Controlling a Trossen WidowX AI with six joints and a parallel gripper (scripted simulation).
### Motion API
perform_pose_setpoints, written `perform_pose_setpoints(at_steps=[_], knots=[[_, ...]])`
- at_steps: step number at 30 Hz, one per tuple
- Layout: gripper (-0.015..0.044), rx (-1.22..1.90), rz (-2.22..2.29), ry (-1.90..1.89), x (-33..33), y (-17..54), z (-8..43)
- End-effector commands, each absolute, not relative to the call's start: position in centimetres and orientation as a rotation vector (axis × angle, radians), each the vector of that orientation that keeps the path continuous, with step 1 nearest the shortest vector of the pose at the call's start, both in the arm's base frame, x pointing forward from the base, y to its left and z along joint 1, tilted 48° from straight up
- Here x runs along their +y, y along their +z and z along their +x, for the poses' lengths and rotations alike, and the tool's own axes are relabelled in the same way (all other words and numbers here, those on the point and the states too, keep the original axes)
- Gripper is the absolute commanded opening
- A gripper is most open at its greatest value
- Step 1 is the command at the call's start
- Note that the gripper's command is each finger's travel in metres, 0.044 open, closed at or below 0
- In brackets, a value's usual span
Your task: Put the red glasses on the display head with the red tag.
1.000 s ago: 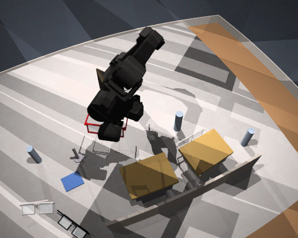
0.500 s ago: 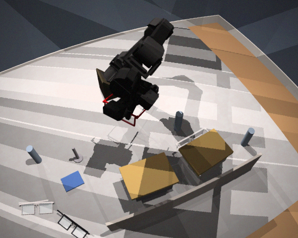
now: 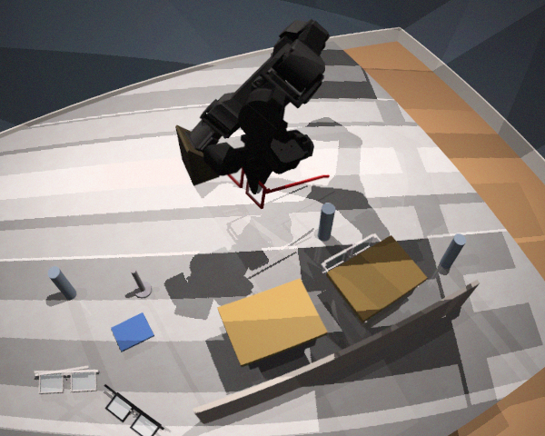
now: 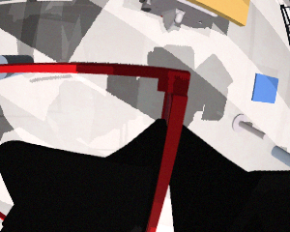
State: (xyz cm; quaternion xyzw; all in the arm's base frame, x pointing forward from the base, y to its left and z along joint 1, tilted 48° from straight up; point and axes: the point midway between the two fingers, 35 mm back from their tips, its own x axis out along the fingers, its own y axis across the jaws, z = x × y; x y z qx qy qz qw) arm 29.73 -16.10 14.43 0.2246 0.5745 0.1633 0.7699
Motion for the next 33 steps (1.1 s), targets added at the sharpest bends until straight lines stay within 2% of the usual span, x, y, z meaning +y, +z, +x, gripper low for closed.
perform_pose_setpoints(at_steps=[1,33], knots=[[0.0000,1.264,0.582,0.259,-15.4,15.6,29.0],[0.0000,1.153,1.366,-0.459,-9.3,22.2,22.8]])
